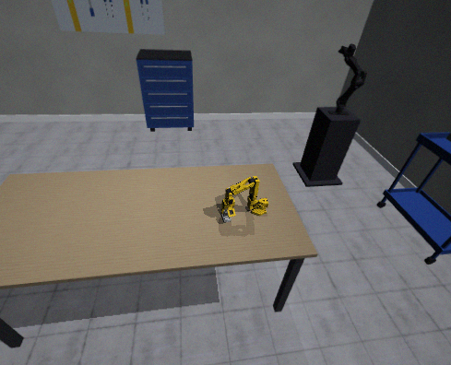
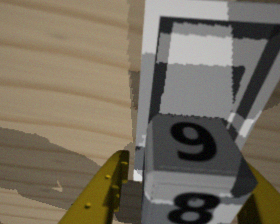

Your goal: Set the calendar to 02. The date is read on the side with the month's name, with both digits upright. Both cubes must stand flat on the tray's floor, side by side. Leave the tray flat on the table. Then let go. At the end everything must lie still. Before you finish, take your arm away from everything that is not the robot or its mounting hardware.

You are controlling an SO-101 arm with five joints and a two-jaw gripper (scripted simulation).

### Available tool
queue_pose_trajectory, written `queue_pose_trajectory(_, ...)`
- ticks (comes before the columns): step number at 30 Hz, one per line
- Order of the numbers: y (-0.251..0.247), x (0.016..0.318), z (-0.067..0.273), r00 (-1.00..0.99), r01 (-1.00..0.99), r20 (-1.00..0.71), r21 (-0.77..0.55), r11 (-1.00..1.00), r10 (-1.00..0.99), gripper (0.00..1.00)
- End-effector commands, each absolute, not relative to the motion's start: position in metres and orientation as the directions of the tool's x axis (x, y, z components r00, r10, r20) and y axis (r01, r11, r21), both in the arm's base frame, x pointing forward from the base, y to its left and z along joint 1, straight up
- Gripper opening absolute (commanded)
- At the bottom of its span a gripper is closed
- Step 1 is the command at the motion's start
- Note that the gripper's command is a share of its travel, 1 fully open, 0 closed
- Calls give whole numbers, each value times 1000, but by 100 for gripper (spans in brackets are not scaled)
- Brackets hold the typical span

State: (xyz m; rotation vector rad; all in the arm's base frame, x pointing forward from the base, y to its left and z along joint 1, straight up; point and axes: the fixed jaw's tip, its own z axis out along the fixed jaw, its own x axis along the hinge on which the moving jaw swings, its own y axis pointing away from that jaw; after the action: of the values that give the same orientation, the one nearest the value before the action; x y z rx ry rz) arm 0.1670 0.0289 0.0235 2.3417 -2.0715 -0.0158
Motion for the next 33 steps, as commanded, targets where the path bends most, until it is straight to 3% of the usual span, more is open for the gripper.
queue_pose_trajectory(1, 32, 175, 29, 144, -989, -1, -23, -144, -990, 21)
queue_pose_trajectory(23, 33, 178, 29, 144, -989, -1, -23, -144, -990, 16)
queue_pose_trajectory(33, 33, 178, 29, 144, -989, -1, -23, -144, -990, 1)
